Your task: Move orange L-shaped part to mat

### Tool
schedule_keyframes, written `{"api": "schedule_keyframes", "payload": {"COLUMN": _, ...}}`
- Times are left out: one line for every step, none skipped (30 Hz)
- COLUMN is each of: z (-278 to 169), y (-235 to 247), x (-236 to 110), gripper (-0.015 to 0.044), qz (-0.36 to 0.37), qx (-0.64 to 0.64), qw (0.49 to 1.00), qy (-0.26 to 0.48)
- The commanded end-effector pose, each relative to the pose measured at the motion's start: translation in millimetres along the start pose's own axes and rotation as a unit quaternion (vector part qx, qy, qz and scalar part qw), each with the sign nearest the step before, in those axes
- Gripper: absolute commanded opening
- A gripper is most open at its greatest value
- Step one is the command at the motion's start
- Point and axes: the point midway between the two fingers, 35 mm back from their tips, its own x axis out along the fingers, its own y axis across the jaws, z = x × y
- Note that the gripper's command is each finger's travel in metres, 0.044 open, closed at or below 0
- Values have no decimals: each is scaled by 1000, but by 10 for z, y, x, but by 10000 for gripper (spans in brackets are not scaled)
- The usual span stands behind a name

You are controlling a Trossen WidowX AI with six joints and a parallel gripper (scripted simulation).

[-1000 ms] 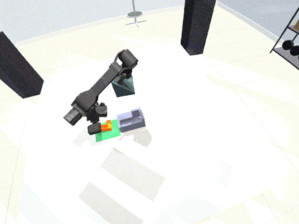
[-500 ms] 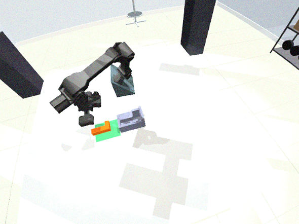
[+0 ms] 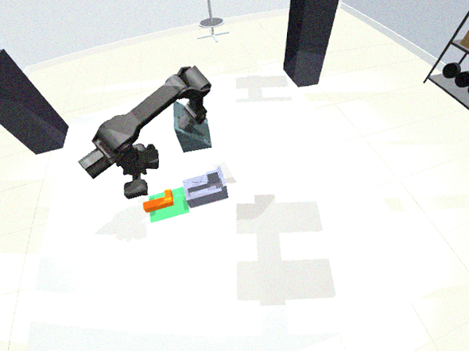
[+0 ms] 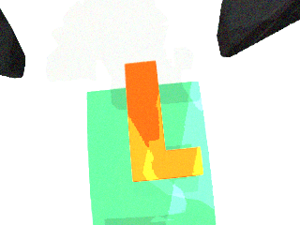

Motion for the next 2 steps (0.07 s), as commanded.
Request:
{"api": "schedule_keyframes", "payload": {"z": -4, "y": -4, "x": -1, "gripper": 400, "qz": -1, "qx": 1, "qw": 1000, "qy": 1}}
{"api": "schedule_keyframes", "payload": {"z": -4, "y": -4, "x": -1, "gripper": 400, "qz": -1, "qx": 1, "qw": 1000, "qy": 1}}
